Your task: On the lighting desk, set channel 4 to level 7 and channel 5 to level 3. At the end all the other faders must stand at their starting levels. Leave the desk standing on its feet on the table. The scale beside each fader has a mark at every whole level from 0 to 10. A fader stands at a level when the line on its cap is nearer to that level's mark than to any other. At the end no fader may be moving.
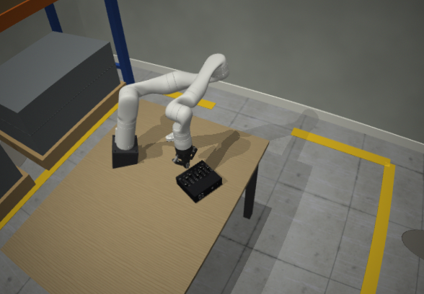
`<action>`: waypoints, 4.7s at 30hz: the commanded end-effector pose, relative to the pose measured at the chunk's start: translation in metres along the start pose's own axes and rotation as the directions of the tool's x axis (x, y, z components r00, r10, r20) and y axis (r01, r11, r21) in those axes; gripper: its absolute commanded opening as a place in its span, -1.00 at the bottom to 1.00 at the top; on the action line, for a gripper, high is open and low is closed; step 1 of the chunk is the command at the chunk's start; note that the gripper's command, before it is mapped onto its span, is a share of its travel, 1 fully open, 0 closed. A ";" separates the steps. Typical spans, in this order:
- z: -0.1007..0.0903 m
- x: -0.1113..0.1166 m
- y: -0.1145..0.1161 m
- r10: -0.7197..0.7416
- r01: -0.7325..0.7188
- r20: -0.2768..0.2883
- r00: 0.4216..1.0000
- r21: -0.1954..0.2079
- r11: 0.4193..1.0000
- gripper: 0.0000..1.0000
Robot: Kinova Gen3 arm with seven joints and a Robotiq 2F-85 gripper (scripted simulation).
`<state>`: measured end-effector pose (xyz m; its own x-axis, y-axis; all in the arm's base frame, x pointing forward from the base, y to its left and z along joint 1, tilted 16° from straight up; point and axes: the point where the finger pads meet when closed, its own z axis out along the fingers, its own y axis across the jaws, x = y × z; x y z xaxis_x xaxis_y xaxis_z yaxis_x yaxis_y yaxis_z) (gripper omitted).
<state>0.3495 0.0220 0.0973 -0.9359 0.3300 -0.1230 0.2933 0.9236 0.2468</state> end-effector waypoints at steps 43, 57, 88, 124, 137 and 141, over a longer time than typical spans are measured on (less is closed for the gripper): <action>0.024 0.000 -0.002 0.001 -0.001 0.001 1.000 -0.005 1.000 -1.00; 0.025 0.000 -0.002 0.001 -0.001 0.001 1.000 -0.005 1.000 -1.00; 0.025 0.000 -0.002 0.001 -0.001 0.001 1.000 -0.005 1.000 -1.00; 0.037 0.000 -0.002 0.001 -0.001 0.001 1.000 -0.005 1.000 -1.00; 0.037 0.000 -0.002 0.001 -0.001 0.001 1.000 -0.005 1.000 -1.00; 0.037 0.000 -0.002 0.001 -0.001 0.001 1.000 -0.005 1.000 -1.00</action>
<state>0.3560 0.0280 0.0607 -0.9357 0.3309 -0.1227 0.2932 0.9224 0.2513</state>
